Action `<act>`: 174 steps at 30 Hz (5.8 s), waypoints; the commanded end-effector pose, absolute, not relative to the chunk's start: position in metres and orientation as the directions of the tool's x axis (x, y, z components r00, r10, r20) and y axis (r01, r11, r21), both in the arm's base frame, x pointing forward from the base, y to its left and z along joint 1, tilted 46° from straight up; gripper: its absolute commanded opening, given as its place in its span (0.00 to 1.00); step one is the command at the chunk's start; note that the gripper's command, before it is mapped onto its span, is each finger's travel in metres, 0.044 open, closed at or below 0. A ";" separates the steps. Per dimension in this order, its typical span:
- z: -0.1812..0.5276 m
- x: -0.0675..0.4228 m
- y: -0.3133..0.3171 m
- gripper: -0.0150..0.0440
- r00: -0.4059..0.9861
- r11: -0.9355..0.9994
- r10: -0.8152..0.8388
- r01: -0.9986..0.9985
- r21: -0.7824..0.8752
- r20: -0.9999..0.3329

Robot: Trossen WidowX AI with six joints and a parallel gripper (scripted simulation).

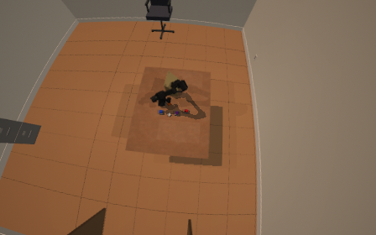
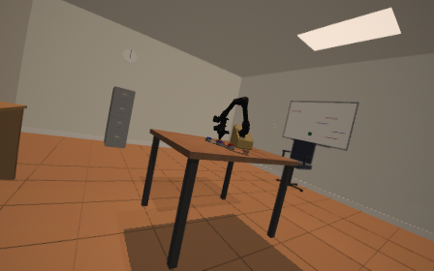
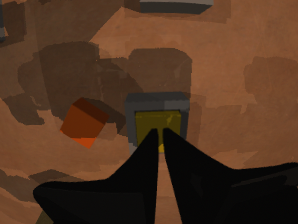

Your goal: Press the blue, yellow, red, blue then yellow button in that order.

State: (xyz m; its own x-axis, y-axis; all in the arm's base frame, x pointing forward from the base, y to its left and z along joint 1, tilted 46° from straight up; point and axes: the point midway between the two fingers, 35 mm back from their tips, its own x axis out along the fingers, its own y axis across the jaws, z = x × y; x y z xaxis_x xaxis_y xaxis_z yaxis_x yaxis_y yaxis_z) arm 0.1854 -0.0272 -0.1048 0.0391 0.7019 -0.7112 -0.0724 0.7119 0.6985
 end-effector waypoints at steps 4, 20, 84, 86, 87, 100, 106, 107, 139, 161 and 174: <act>-0.106 0.184 -0.025 0.29 0.036 0.707 0.707 -0.065 0.704 -0.706; -0.083 0.183 -0.049 0.29 0.036 0.708 0.706 -0.064 0.703 -0.708; 0.103 0.244 0.161 0.29 0.038 0.696 0.718 -0.067 0.715 -0.695; 0.101 0.244 0.164 0.29 0.038 0.695 0.718 -0.067 0.715 -0.695; 0.100 0.244 0.165 0.29 0.038 0.695 0.718 -0.067 0.716 -0.695; 0.094 0.244 0.171 0.29 0.038 0.694 0.719 -0.067 0.717 -0.694; 0.094 0.244 0.171 0.29 0.038 0.694 0.719 -0.067 0.717 -0.694; 0.094 0.244 0.171 0.29 0.038 0.694 0.719 -0.067 0.717 -0.694; 0.114 0.285 0.048 0.29 0.046 0.726 0.688 -0.060 0.685 -0.724; -0.062 0.299 -0.078 0.29 0.041 0.709 0.705 -0.065 0.702 -0.708; -0.088 0.299 -0.051 0.29 0.041 0.707 0.706 -0.070 0.703 -0.707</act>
